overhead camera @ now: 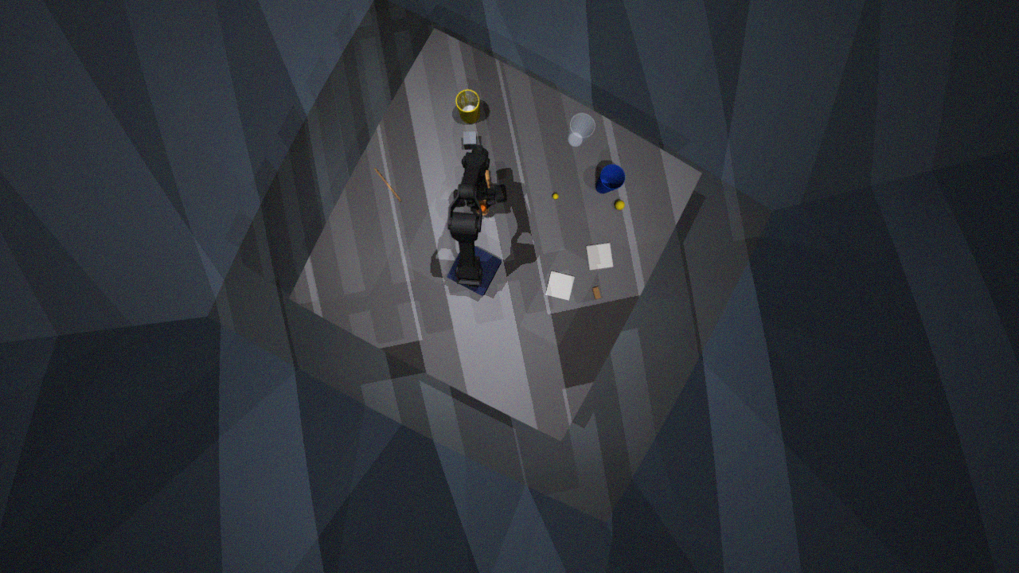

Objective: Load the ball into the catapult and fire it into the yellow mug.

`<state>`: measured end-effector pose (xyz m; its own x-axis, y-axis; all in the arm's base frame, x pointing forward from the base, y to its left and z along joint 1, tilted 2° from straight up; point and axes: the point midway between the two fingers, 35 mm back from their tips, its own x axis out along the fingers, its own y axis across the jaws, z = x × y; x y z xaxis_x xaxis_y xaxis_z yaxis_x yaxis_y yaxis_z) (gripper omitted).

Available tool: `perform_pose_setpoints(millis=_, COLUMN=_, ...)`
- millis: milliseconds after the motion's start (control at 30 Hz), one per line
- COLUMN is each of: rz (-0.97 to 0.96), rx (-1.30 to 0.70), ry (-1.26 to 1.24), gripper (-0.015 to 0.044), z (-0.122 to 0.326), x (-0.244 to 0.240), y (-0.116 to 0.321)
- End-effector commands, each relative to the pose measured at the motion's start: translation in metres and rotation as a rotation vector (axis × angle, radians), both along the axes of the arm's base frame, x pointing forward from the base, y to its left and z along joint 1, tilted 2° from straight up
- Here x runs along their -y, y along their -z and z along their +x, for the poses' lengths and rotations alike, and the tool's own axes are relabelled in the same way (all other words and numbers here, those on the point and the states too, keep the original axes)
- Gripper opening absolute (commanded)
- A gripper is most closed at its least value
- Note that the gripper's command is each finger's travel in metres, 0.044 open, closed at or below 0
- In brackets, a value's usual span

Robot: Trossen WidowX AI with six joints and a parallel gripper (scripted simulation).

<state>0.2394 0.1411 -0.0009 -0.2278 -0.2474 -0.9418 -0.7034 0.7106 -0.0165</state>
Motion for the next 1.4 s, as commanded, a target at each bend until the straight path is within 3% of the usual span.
perform_pose_setpoints(millis=0, rz=-0.01, rx=-0.009, ry=-0.005, gripper=0.0, z=-0.001, x=0.002, y=0.009)
perform_pose_setpoints(millis=267, rz=-0.001, rx=-0.001, ry=0.0, gripper=0.0, z=0.0, x=0.0, y=0.004)
perform_pose_setpoints(millis=600, rz=-0.001, rx=-0.001, ry=0.0, gripper=0.0263, z=0.0, x=0.0, y=0.002)
perform_pose_setpoints(millis=833, rz=-0.009, rx=-0.008, ry=-0.005, gripper=0.044, z=0.001, x=-0.003, y=-0.1)
perform_pose_setpoints(millis=933, rz=-0.01, rx=-0.008, ry=-0.005, gripper=0.044, z=-0.001, x=-0.002, y=-0.111)
perform_pose_setpoints(millis=967, rz=-0.006, rx=-0.012, ry=-0.007, gripper=0.044, z=0.004, x=-0.005, y=-0.082)
perform_pose_setpoints(millis=1000, rz=0.006, rx=0.001, ry=-0.007, gripper=0.044, z=0.008, x=-0.009, y=-0.082)
perform_pose_setpoints(millis=1367, rz=0.272, rx=0.257, ry=-0.02, gripper=0.044, z=0.094, x=-0.093, y=-0.104)
